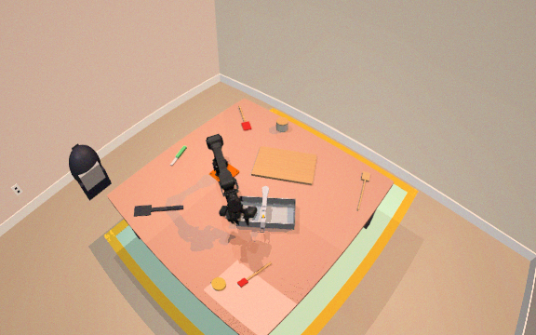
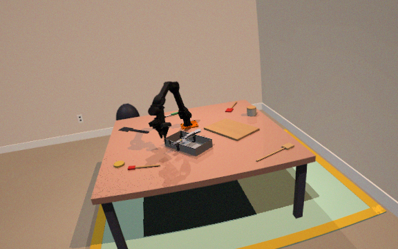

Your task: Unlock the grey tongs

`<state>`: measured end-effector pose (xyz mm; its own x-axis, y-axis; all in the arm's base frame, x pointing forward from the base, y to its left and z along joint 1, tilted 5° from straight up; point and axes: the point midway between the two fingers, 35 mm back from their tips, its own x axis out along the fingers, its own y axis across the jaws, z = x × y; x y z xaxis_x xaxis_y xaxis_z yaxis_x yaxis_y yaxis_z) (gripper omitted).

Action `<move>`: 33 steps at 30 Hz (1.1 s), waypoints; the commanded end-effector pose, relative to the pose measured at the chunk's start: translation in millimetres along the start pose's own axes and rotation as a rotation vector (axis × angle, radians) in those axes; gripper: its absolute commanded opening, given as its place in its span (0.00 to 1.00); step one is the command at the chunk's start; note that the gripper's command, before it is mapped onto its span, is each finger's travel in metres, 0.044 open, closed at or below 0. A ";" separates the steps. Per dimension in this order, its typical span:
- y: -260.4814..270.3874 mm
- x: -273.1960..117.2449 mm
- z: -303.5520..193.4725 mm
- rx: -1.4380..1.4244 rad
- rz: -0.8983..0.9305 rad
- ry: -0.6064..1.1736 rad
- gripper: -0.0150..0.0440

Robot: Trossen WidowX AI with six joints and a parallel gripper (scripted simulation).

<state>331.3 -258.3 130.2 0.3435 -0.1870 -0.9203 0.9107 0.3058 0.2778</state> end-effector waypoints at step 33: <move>57.0 -2.6 -96.4 -0.163 0.227 0.277 0.69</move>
<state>358.2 -152.1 128.6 0.4426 0.1470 -0.8846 0.7589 0.4640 0.4568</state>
